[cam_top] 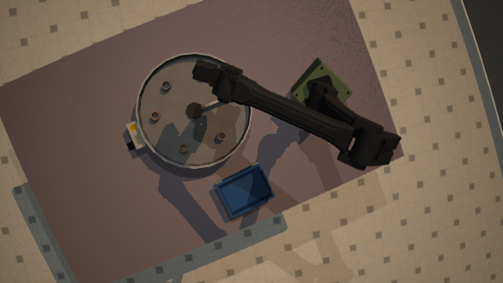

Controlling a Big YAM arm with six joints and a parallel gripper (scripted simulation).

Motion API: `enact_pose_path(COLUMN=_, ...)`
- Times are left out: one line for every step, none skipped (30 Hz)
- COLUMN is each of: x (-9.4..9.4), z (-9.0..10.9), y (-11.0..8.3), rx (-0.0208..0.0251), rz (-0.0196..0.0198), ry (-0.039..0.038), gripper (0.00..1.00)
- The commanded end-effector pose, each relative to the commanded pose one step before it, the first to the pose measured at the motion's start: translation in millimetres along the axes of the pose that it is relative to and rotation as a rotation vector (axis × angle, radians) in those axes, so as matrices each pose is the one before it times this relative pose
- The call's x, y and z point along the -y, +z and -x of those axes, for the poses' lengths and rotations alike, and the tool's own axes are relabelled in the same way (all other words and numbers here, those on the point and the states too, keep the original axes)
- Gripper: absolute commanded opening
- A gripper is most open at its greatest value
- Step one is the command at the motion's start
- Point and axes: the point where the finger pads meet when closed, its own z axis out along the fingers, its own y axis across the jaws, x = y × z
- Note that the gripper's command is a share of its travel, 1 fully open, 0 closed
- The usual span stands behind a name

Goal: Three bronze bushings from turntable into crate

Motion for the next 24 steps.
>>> enact_pose_path(x=-9.77, z=18.26, y=-19.83, rx=0.06822, rz=0.01042, ry=-0.00945, gripper=0.11)
enact_pose_path(x=0.00, z=0.00, y=0.00, rx=0.00000, rz=0.00000, ry=0.00000, gripper=0.11)
enact_pose_path(x=0.00, z=0.00, y=0.00, rx=0.00000, rz=0.00000, ry=0.00000, gripper=0.11)
enact_pose_path(x=0.00, z=0.00, y=0.00, rx=0.00000, rz=0.00000, ry=0.00000, gripper=0.11)
enact_pose_path(x=0.00, z=0.00, y=0.00, rx=0.00000, rz=0.00000, ry=0.00000, gripper=0.11)
enact_pose_path(x=0.00, z=0.00, y=0.00, rx=0.00000, rz=0.00000, ry=0.00000, gripper=0.11)
enact_pose_path(x=0.00, z=0.00, y=0.00, rx=0.00000, rz=0.00000, ry=0.00000, gripper=0.11)
enact_pose_path(x=0.00, z=0.00, y=0.00, rx=0.00000, rz=0.00000, ry=0.00000, gripper=0.11)
enact_pose_path(x=0.00, z=0.00, y=0.00, rx=0.00000, rz=0.00000, ry=0.00000, gripper=0.16)
enact_pose_path(x=0.00, z=0.00, y=0.00, rx=0.00000, rz=0.00000, ry=0.00000, gripper=0.16)
enact_pose_path(x=0.00, z=0.00, y=0.00, rx=0.00000, rz=0.00000, ry=0.00000, gripper=0.16)
enact_pose_path(x=0.00, z=0.00, y=0.00, rx=0.00000, rz=0.00000, ry=0.00000, gripper=0.16)
enact_pose_path(x=0.00, z=0.00, y=0.00, rx=0.00000, rz=0.00000, ry=0.00000, gripper=0.16)
enact_pose_path(x=0.00, z=0.00, y=0.00, rx=0.00000, rz=0.00000, ry=0.00000, gripper=0.16)
enact_pose_path(x=0.00, z=0.00, y=0.00, rx=0.00000, rz=0.00000, ry=0.00000, gripper=0.16)
enact_pose_path(x=0.00, z=0.00, y=0.00, rx=0.00000, rz=0.00000, ry=0.00000, gripper=0.16)
enact_pose_path(x=0.00, z=0.00, y=0.00, rx=0.00000, rz=0.00000, ry=0.00000, gripper=0.16)
enact_pose_path(x=0.00, z=0.00, y=0.00, rx=0.00000, rz=0.00000, ry=0.00000, gripper=0.16)
enact_pose_path(x=0.00, z=0.00, y=0.00, rx=0.00000, rz=0.00000, ry=0.00000, gripper=0.16)
enact_pose_path(x=0.00, z=0.00, y=0.00, rx=0.00000, rz=0.00000, ry=0.00000, gripper=0.16)
enact_pose_path(x=0.00, z=0.00, y=0.00, rx=0.00000, rz=0.00000, ry=0.00000, gripper=0.16)
enact_pose_path(x=0.00, z=0.00, y=0.00, rx=0.00000, rz=0.00000, ry=0.00000, gripper=0.16)
enact_pose_path(x=0.00, z=0.00, y=0.00, rx=0.00000, rz=0.00000, ry=0.00000, gripper=0.16)
enact_pose_path(x=0.00, z=0.00, y=0.00, rx=0.00000, rz=0.00000, ry=0.00000, gripper=0.16)
